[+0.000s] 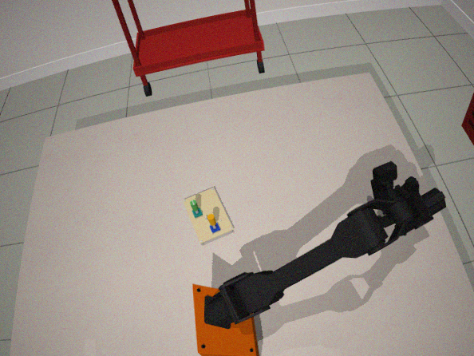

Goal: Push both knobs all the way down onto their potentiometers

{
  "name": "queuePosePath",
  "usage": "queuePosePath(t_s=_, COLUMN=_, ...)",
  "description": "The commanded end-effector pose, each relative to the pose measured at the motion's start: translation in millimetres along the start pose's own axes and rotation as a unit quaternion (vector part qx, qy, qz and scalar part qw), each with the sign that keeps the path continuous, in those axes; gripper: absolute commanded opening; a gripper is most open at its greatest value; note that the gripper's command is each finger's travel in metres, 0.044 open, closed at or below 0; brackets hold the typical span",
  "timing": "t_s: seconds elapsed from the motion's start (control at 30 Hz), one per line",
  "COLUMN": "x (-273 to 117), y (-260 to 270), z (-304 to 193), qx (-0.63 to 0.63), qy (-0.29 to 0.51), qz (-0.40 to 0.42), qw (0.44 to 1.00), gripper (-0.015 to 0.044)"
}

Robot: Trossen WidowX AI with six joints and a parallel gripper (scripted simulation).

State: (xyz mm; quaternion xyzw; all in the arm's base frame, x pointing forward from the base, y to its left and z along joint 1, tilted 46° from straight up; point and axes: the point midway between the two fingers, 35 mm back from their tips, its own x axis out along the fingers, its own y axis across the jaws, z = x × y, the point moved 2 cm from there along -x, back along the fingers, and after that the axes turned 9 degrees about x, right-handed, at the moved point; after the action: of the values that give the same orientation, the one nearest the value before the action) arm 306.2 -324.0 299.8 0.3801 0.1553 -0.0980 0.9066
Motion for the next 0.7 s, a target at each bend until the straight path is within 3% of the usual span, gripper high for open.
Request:
queuePosePath(t_s=0.0, x=20, y=6, z=-18, qx=-0.013, qy=0.027, qz=-0.009, qw=1.000, gripper=0.0000)
queuePosePath(t_s=0.67, x=106, y=24, z=-131, qx=-0.055, qy=0.181, qz=-0.095, qw=0.977, gripper=0.0000)
